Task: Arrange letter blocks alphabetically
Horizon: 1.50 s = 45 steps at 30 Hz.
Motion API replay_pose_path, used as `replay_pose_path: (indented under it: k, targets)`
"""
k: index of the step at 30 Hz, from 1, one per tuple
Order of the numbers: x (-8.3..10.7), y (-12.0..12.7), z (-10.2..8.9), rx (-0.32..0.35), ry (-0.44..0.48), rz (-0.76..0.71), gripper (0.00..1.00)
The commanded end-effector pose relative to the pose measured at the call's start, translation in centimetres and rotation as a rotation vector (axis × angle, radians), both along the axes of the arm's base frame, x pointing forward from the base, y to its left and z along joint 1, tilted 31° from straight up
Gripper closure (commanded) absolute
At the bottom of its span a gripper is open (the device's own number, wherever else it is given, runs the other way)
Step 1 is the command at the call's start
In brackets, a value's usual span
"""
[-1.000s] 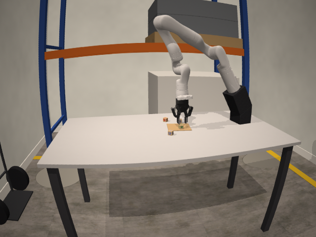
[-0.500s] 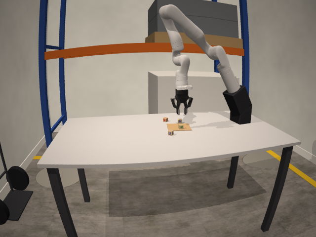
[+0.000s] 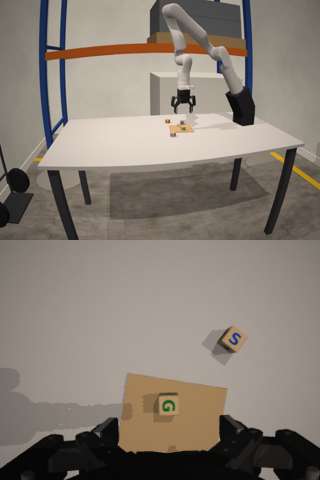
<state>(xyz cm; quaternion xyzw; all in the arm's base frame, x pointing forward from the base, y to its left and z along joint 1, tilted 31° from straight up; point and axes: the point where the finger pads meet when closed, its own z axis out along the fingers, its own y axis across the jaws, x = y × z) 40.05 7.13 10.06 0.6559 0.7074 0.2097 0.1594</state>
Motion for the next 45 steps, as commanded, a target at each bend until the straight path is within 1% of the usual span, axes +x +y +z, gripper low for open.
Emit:
replay_pose_path:
  k: [1,17,23,28,30,37,41,45]
  targets:
    - [0.0,0.0,0.1,0.001,-0.001,0.000,0.00]
    - [0.0,0.1,0.0,-0.007,-0.001,0.017,0.00]
    - [0.1,0.7,0.0,-0.041,0.000,0.096,0.00]
    - [0.2,1.5,-0.1,-0.099,0.000,0.225,0.00]
    - [0.2,1.5,-0.1,-0.099,0.000,0.225,0.00]
    - [0.4,3.1,-0.1,-0.226,-0.010,0.503,0.00]
    - [0.7,4.0,0.0,-0.321,-0.024,0.701,0.00]
    - [1.1,4.9,0.1,-0.430,-0.044,0.917,0.00]
